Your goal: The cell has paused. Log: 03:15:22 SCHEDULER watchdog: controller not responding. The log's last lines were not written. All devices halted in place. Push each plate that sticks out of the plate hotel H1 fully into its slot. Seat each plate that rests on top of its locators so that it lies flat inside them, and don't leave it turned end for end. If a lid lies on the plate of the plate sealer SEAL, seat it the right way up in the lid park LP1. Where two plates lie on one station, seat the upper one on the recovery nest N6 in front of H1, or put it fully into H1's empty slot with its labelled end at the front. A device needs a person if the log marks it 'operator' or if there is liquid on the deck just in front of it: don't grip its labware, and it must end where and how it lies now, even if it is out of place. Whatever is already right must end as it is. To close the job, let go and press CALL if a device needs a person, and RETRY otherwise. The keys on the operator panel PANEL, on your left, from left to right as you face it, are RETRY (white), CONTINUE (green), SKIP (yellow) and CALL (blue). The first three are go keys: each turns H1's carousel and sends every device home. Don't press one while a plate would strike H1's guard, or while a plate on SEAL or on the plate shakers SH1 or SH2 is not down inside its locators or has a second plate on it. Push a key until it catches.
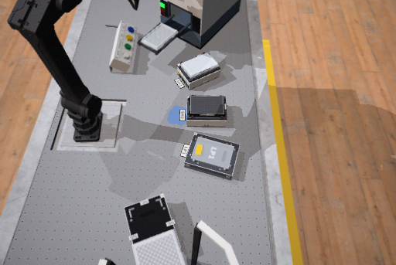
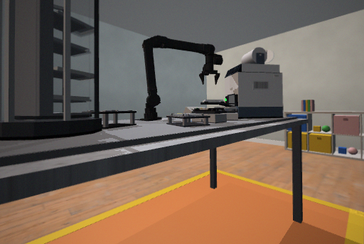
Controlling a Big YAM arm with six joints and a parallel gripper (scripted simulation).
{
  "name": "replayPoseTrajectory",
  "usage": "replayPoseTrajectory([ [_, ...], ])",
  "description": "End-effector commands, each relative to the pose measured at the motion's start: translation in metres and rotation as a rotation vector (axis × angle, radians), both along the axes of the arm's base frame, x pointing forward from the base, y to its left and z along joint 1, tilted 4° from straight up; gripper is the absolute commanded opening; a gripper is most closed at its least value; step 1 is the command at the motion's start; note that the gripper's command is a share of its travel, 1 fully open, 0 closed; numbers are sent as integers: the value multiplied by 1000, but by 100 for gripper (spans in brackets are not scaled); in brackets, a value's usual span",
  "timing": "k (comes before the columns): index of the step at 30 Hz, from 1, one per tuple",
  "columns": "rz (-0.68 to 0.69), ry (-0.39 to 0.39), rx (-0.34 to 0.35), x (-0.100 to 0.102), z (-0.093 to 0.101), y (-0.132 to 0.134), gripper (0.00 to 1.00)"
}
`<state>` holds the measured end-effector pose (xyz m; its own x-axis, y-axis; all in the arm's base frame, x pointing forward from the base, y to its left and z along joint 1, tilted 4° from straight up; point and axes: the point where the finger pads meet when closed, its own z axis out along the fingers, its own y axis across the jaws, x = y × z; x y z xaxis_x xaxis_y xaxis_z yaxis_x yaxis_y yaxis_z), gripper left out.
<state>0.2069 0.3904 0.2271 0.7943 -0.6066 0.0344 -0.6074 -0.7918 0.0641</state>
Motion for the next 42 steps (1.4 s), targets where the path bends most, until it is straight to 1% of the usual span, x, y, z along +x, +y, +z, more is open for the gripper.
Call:
replayPoseTrajectory([
  [1,-2,-27,57,6,37,11,100],
  [7,-1,-25,53,5,51,13,100],
  [9,-1,-25,53,5,51,13,100],
  [16,-1,-17,36,4,61,16,100],
  [24,0,-21,45,4,82,20,100],
  [42,1,-21,45,4,83,20,100],
])
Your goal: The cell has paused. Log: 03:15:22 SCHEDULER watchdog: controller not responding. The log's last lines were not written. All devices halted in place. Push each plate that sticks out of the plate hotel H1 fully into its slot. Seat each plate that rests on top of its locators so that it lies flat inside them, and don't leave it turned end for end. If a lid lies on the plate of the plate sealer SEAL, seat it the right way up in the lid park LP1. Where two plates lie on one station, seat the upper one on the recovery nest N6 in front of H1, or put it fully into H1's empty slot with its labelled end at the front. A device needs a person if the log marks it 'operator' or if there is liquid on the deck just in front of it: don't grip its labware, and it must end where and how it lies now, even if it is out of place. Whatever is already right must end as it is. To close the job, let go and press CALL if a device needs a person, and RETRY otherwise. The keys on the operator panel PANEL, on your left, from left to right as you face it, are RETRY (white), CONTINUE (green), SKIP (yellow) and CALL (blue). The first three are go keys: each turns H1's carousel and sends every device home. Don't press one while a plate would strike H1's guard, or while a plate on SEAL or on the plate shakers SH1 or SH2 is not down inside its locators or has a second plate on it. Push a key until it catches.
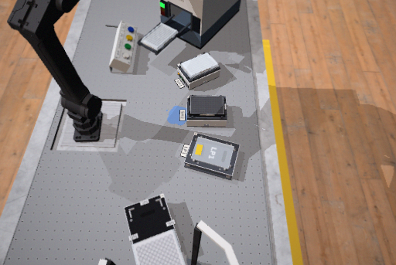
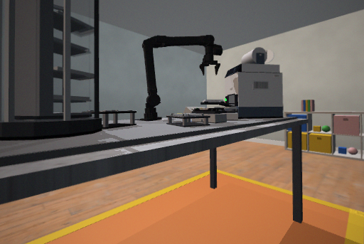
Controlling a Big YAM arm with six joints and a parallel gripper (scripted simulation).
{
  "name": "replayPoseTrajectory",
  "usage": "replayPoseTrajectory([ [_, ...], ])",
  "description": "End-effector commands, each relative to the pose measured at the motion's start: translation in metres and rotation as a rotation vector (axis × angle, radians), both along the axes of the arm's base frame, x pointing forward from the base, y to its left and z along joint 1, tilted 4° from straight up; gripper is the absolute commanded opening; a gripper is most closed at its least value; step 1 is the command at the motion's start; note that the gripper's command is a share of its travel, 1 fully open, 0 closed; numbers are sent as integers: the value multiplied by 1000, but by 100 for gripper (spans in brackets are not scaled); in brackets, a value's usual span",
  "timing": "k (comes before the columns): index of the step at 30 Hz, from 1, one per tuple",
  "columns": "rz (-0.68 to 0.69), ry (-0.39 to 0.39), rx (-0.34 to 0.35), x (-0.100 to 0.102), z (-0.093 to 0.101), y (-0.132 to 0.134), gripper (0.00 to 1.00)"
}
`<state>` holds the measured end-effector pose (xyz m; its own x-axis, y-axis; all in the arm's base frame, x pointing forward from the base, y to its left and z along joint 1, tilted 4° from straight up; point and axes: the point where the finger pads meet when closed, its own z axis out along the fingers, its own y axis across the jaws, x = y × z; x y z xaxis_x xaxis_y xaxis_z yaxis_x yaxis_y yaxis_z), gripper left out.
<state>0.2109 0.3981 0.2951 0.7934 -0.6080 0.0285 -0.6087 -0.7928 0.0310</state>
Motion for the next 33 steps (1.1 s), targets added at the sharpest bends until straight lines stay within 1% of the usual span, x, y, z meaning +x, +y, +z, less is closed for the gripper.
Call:
replayPoseTrajectory([
  [1,2,-6,16,0,15,13,100],
  [19,2,-6,16,0,15,13,100],
  [20,-55,-4,9,10,12,5,100],
  [23,-155,9,-34,13,-4,-11,100],
  [26,-255,-5,-18,19,4,-22,100],
  [28,-322,-18,3,25,13,-24,100],
  [30,-388,-16,-11,29,8,-32,100],
  [33,-488,-14,-28,40,0,-33,100],
])
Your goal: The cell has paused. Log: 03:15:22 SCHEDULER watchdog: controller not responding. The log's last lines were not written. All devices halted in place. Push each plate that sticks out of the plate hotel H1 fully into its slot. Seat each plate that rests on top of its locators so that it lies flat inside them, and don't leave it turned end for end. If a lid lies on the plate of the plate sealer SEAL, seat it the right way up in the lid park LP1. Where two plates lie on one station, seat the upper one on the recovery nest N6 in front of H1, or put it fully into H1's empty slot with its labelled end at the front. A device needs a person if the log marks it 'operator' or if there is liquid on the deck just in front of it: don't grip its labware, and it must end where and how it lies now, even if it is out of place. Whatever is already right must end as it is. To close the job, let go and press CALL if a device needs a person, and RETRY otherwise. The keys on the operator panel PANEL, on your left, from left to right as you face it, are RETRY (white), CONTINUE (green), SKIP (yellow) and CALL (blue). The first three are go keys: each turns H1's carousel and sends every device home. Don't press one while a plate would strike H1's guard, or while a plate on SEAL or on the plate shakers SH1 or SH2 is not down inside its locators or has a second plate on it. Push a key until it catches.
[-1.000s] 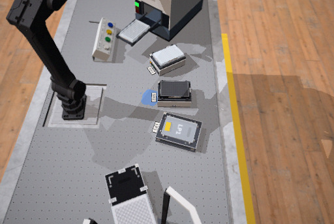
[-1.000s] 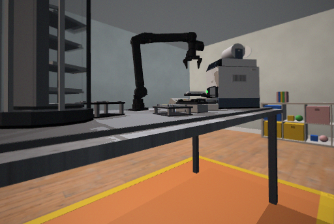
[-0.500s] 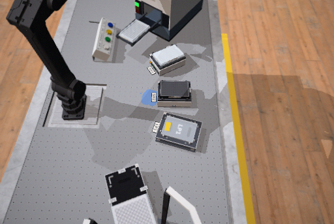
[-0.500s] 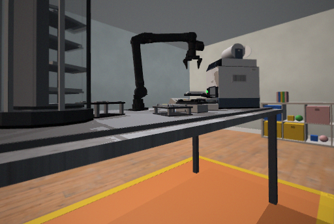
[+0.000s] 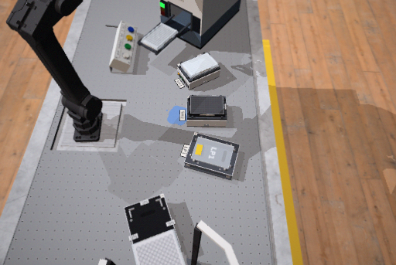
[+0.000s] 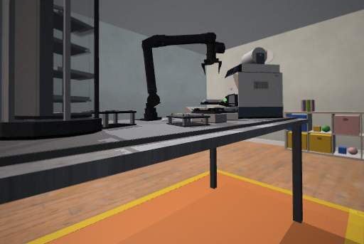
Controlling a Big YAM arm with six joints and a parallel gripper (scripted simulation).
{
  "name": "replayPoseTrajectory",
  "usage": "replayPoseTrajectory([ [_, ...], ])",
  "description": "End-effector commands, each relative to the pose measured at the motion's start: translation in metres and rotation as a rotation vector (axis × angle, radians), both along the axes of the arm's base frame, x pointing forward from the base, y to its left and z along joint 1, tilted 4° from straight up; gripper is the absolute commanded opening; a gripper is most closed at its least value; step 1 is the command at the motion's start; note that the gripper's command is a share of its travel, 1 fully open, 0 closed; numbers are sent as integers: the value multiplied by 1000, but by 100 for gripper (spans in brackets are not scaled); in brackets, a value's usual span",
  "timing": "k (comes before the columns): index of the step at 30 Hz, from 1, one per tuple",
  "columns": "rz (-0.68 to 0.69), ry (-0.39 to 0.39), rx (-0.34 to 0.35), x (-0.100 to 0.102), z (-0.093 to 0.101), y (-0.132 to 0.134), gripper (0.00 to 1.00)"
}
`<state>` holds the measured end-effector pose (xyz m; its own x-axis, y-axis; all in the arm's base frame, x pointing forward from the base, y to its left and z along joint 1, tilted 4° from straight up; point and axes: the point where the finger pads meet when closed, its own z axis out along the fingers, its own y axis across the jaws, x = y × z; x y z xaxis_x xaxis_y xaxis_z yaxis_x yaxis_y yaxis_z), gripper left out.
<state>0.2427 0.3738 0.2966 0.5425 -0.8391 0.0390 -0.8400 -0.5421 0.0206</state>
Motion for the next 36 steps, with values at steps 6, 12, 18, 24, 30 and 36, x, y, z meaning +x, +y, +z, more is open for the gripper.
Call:
replayPoseTrajectory([
  [6,-279,-6,-20,16,2,-20,100],
  [12,-479,-20,-15,32,5,-32,100],
  [18,-645,-30,-12,47,6,-40,100],
  [24,-812,-46,8,64,14,-46,100],
  [30,-1012,-59,20,83,19,-56,100],
  [36,-1145,-66,21,94,19,-65,100],
])
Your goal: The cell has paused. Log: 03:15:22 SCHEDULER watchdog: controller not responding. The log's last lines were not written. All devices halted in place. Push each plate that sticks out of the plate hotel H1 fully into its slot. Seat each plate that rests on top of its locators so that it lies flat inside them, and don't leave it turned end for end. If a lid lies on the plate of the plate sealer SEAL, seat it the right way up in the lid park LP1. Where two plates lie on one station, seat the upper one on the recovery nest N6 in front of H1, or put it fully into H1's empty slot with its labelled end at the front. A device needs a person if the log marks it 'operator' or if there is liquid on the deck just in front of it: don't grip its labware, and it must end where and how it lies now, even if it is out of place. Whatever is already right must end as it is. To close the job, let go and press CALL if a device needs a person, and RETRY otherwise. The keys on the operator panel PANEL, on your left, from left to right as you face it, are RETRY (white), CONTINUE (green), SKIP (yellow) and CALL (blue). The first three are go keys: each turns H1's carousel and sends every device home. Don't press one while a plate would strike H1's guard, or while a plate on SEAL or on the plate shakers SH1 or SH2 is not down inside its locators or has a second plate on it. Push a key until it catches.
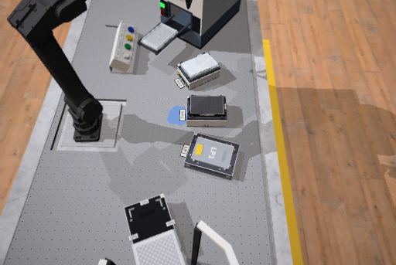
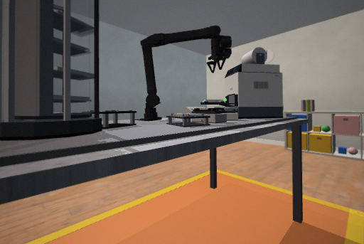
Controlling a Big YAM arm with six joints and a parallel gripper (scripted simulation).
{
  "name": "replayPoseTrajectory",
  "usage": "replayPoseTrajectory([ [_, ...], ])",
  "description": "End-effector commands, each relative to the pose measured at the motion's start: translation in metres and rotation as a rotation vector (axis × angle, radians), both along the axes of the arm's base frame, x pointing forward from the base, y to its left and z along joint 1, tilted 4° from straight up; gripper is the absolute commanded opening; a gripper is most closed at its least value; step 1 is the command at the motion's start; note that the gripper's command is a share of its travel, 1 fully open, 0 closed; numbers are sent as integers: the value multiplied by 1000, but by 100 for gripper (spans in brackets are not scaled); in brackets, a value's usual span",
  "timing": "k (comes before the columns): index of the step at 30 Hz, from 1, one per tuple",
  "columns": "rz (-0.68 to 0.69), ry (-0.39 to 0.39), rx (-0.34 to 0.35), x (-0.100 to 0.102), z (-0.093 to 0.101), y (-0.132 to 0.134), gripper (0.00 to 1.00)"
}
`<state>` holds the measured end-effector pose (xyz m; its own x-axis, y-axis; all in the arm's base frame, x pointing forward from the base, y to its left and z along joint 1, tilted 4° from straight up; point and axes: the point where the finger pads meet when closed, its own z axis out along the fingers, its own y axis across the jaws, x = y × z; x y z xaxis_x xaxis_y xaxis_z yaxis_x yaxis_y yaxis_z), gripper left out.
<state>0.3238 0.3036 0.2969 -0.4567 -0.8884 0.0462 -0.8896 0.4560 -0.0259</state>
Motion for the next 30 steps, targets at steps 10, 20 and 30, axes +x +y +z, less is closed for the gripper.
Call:
replayPoseTrajectory([
  [10,-431,-44,18,35,20,-14,100],
  [20,-693,-30,-21,38,3,-41,100],
  [30,-872,-49,-9,52,10,-72,100],
])
